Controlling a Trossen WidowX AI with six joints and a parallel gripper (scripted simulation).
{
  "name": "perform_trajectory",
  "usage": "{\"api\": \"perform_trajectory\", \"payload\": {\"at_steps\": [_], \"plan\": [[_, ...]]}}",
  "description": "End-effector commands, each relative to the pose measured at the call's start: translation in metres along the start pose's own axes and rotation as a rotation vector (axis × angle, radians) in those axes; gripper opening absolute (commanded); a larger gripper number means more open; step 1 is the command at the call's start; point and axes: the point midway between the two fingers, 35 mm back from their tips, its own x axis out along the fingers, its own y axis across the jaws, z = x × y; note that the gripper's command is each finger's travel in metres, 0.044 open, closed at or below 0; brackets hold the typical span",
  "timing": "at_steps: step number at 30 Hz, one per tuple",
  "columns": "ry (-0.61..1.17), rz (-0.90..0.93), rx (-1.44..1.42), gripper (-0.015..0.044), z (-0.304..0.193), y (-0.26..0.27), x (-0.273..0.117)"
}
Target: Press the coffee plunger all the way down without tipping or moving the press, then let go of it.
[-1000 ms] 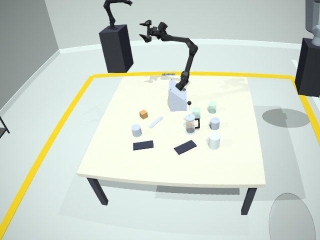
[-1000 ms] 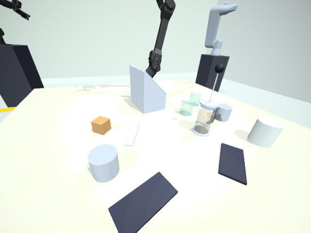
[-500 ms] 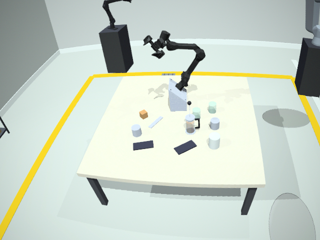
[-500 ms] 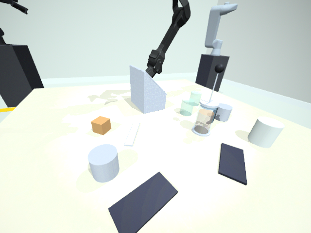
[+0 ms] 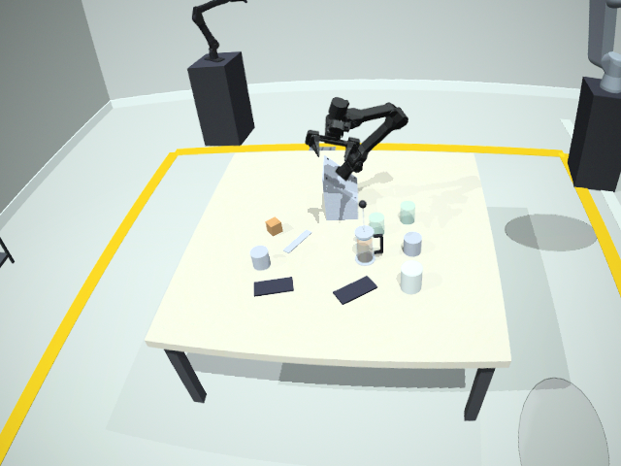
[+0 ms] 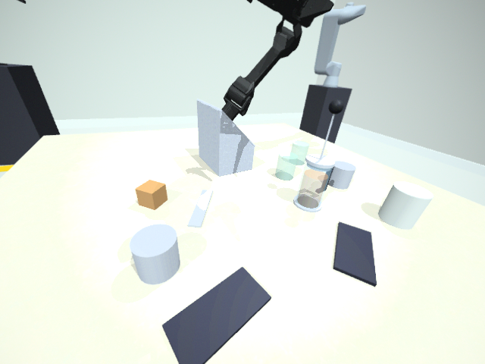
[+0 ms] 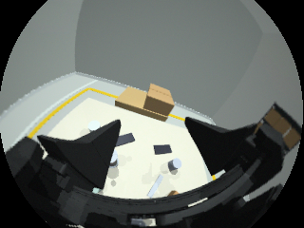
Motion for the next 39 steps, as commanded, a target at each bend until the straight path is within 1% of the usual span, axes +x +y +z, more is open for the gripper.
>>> {"api": "perform_trajectory", "payload": {"at_steps": [1,3,5,9,15,22,39], "plan": [[0.088,0.147,0.119,0.044,-0.025,0.059,0.022],[0.143,0.216,0.18,0.044,-0.04,0.087,0.03],[0.18,0.258,0.217,0.044,-0.05,0.105,0.032],[0.187,0.262,0.221,0.044,-0.061,0.109,0.036],[0.184,0.262,0.223,0.044,-0.106,0.123,0.047],[0.185,0.261,0.223,0.044,-0.107,0.124,0.049],[0.184,0.261,0.222,0.044,-0.111,0.131,0.074]]}}
